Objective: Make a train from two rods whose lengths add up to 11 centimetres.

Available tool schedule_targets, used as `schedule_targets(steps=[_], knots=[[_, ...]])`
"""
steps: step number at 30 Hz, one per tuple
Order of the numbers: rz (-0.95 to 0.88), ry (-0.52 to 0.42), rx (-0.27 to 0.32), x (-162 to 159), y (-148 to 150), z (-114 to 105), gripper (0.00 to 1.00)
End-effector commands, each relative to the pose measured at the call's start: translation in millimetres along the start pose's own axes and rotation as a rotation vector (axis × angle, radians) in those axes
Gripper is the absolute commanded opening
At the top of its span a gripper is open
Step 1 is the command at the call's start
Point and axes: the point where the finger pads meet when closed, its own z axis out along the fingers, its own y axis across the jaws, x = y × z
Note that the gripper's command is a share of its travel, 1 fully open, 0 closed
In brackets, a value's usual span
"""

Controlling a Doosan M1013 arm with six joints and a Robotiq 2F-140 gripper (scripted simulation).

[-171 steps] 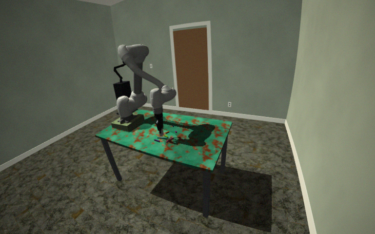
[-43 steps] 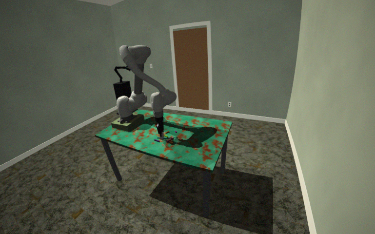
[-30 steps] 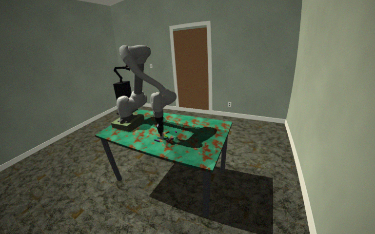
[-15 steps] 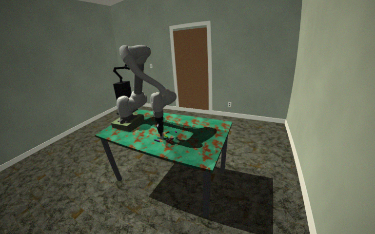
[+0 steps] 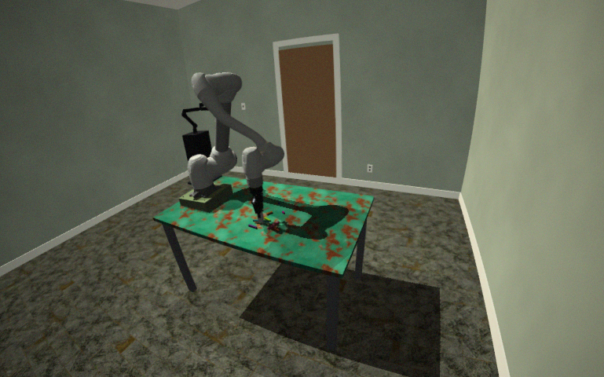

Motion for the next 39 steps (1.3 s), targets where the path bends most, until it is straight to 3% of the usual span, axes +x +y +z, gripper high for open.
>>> schedule_targets(steps=[1, 4, 13, 26, 36, 38, 39], knots=[[0.0, 0.0, 0.0, 0, 0, -22, 0.03], [0.0, 0.0, 0.0, 0, 0, -29, 0.03], [0.0, 0.0, 0.0, 0, 0, -86, 0.03], [-0.001, 0.0, 0.0, 0, -1, -90, 0.03], [-0.072, 0.001, 0.001, 45, -81, -91, 0.03], [-0.072, 0.001, 0.001, 45, -81, -91, 0.03], [-0.091, 0.001, 0.001, 55, -104, -91, 0.03]])
